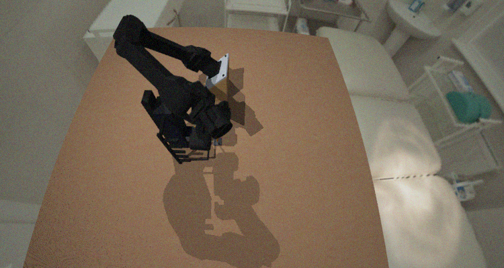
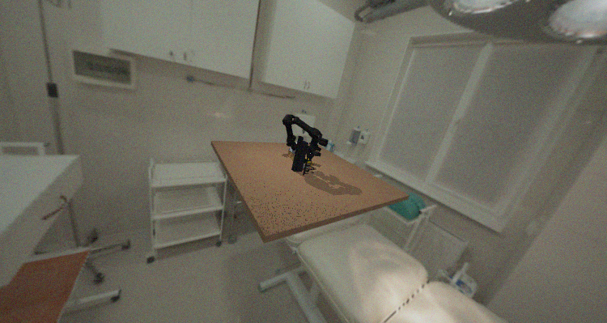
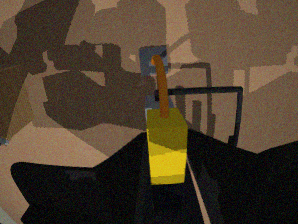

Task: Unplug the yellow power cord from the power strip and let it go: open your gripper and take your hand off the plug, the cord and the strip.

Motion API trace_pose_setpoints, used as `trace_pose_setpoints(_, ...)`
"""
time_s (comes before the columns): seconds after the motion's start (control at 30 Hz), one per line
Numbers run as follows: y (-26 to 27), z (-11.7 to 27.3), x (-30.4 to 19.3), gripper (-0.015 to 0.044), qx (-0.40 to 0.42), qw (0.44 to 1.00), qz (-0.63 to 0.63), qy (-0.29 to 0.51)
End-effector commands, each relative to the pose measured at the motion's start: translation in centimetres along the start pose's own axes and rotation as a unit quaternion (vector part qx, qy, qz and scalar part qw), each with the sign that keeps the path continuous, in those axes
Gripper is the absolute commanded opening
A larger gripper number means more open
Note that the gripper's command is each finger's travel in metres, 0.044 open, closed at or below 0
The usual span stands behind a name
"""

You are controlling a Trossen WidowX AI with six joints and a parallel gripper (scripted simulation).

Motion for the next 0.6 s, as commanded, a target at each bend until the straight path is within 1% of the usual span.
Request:
trace_pose_setpoints(0.0, -0.6, 1.3, 3.0, 0.0, -0.015, 0.999, 0.007, -0.048)
trace_pose_setpoints(0.17, -0.7, 1.5, 3.7, 0.0, -0.014, 0.999, 0.007, -0.047)
trace_pose_setpoints(0.2, -0.5, 1.0, 2.7, 0.0026, -0.008, 0.999, 0.003, -0.046)
trace_pose_setpoints(0.37, -0.5, 1.0, 2.7, 0.0157, -0.008, 0.999, 0.003, -0.046)
trace_pose_setpoints(0.57, -0.5, 1.0, 2.7, 0.016, -0.008, 0.999, 0.003, -0.046)
Point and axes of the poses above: the point midway between the two fingers, 35 mm back from their tips, its own z axis back along the fingers, its own y axis across the jaws, x = y × z, the point moved 9 cm from there along z, back along the fingers, and after that the axes turned 13 degrees about z, right-handed, at the moved point
